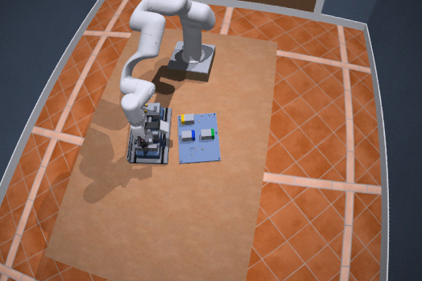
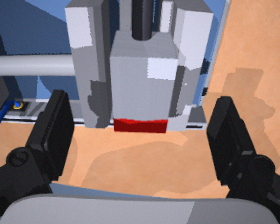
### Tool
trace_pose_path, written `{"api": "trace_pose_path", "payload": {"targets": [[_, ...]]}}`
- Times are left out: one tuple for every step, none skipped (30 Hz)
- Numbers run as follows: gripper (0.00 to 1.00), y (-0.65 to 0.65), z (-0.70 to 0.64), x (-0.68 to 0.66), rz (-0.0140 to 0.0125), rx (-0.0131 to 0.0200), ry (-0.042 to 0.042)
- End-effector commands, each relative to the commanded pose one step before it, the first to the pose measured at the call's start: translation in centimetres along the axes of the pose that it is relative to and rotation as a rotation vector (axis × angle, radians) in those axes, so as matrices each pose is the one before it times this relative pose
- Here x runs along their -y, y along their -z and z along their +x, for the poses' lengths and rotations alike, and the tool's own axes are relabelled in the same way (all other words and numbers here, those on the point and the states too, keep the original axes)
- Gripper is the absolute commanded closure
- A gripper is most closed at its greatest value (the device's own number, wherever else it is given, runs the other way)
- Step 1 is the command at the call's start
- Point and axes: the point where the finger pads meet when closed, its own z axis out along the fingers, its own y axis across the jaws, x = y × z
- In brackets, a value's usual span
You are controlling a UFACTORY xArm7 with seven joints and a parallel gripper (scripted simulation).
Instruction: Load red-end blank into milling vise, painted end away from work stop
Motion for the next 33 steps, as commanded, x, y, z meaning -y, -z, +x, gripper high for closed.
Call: {"api": "trace_pose_path", "payload": {"targets": [[0.0, 0.24, -0.055, -0.15, -0.00476, 0.00175, -0.00003], [0.0, 0.0, 0.0, 0.0, 0.0, 0.0, 0.0], [0.0, 0.022, 0.0, 0.0, -0.00002, 0.00001, 0.0], [0.0, 0.03, 0.0, 0.0, 0.0, 0.0, 0.0], [0.0, 0.03, 0.0, 0.0, 0.0, 0.0, 0.0], [0.0, 0.03, 0.0, 0.0, 0.0, 0.0, 0.0], [0.0, 0.03, 0.0, 0.0, 0.0, 0.0, 0.0], [0.0, 0.03, 0.0, 0.0, 0.0, 0.0, 0.0], [0.0, 0.03, 0.0, 0.0, 0.0, 0.0, 0.0], [0.0, 0.03, 0.0, 0.0, 0.0, 0.0, 0.0], [0.0, 0.03, 0.0, 0.0, 0.0, 0.0, 0.0], [0.0, 0.03, 0.0, 0.0, 0.0, 0.0, 0.0], [0.0, 0.0, 0.0, 0.0, 0.0, 0.0, 0.0], [0.0, 0.0, 0.0, 0.0, 0.0, 0.0, 0.0], [0.0, 0.0, 0.0, 0.0, 0.0, 0.0, 0.0], [0.0, 0.0, 0.0, 0.0, 0.0, 0.0, 0.0], [0.0, 0.0, 0.0, 0.0, 0.0, 0.0, 0.0], [0.0, 0.0, 0.0, 0.0, 0.0, 0.0, 0.0], [0.0, 0.0, 0.0, 0.0, 0.0, 0.0, 0.0], [0.0, 0.037, 0.0, 0.0, -0.00002, 0.00001, 0.0], [0.0, 0.045, 0.0, 0.0, 0.0, 0.0, 0.0], [0.0, 0.045, 0.0, 0.0, 0.0, 0.0, 0.0], [0.0, 0.045, 0.0, 0.0, 0.0, 0.0, 0.0], [0.0, 0.045, 0.0, 0.0, 0.0, 0.0, 0.0], [0.0, 0.045, 0.0, 0.0, 0.0, 0.0, 0.0], [0.0, 0.045, 0.0, 0.0, 0.0, 0.0, 0.0], [0.0, 0.045, 0.0, 0.0, 0.0, 0.0, 0.0], [0.0, 0.045, 0.0, 0.0, 0.0, 0.0, 0.0], [0.0, 0.045, 0.0, 0.0, 0.0, 0.0, 0.0], [0.0, 0.0, 0.0, 0.0, 0.0, 0.0, 0.0], [0.0, 0.0, 0.0, 0.0, 0.0, 0.0, 0.0], [0.0, 0.0, 0.0, 0.0, 0.0, 0.0, 0.0], [0.0, 0.0, 0.0, 0.0, 0.0, 0.0, 0.0]]}}
